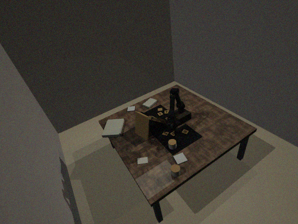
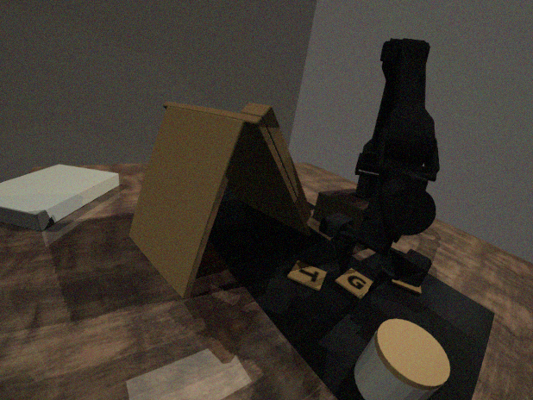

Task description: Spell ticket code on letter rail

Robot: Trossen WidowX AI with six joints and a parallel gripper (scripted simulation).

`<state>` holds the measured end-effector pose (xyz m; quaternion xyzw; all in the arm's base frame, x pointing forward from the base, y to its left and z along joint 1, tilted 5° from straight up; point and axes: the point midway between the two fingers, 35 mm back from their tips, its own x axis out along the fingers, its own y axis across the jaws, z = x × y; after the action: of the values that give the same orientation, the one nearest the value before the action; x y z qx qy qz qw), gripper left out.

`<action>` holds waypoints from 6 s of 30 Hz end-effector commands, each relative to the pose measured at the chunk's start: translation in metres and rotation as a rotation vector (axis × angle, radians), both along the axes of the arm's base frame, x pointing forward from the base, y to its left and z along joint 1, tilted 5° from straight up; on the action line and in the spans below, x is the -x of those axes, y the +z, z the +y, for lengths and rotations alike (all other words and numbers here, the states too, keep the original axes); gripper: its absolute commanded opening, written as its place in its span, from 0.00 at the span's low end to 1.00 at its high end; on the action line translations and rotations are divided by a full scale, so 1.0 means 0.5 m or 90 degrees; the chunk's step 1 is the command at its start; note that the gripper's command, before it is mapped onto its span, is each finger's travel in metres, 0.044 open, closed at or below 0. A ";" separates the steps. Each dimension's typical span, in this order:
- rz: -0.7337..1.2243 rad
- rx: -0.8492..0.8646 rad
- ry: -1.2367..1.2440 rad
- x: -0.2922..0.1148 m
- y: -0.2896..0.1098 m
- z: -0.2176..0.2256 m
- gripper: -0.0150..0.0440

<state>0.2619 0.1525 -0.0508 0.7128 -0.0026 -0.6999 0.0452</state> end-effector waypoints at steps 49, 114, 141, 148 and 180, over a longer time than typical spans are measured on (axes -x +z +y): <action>-0.002 0.001 -0.001 0.007 0.048 0.002 0.25; -0.168 -0.277 -0.621 -0.196 0.239 -0.005 0.25; -0.194 -0.462 -0.907 -0.277 0.367 -0.043 0.25; -0.193 -0.515 -0.976 -0.294 0.403 -0.056 0.25; -0.138 -0.766 -1.280 -0.346 0.566 -0.146 0.25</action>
<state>0.4323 0.0860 0.2184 0.3781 -0.2440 -0.2622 -0.8537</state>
